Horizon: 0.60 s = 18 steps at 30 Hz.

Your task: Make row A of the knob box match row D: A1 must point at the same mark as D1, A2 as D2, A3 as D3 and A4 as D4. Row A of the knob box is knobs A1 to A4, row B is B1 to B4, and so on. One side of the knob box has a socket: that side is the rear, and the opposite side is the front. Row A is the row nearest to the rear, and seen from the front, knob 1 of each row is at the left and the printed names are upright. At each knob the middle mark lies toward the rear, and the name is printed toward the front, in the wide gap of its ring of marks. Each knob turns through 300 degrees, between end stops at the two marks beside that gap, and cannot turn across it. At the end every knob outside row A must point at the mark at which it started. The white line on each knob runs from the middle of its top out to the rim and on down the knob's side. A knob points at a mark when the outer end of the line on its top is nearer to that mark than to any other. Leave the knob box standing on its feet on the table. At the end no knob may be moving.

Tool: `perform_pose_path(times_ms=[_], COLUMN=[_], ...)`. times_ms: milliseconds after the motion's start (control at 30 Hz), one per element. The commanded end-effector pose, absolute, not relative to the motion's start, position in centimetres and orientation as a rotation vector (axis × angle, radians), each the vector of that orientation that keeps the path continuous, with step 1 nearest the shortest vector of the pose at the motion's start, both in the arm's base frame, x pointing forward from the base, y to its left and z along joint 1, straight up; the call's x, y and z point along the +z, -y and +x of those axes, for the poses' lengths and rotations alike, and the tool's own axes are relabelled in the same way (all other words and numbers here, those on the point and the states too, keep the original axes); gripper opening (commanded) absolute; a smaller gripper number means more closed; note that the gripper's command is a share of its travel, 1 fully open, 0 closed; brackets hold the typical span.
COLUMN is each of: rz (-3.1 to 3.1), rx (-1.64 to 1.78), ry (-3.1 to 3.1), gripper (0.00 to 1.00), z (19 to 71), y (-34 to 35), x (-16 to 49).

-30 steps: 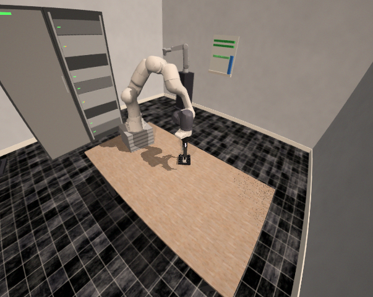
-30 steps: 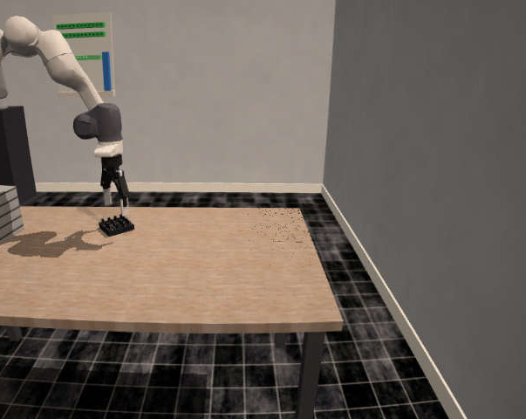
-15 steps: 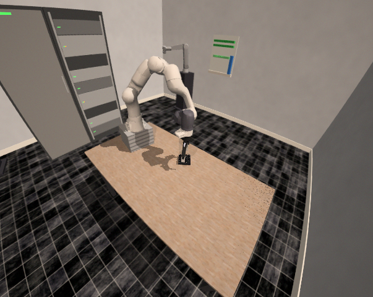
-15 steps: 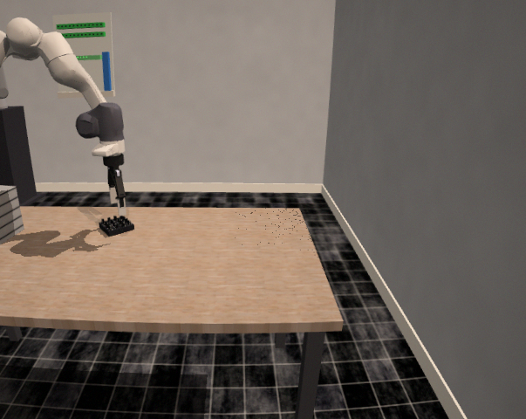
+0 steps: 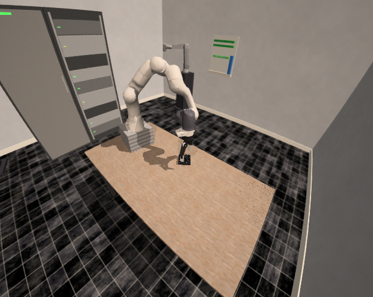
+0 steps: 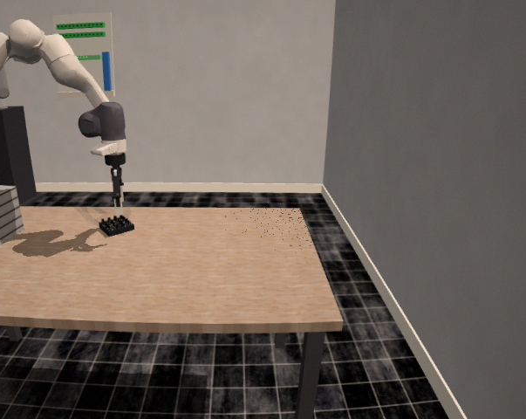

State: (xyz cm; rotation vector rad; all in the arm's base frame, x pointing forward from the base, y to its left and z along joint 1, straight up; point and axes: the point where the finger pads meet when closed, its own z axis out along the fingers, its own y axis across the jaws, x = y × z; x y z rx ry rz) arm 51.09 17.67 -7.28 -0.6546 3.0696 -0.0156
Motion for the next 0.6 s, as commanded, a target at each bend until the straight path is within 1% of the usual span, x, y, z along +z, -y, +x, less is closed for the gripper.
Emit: perform_pose_path(times_ms=[0,567], rz=[-0.441,-0.024], rx=[-0.020,-0.015], ry=[-3.120,-3.148], gripper=[1.00,1.00], z=[50.99,51.51], y=[-17.89,-18.53], x=[-7.30,-7.07])
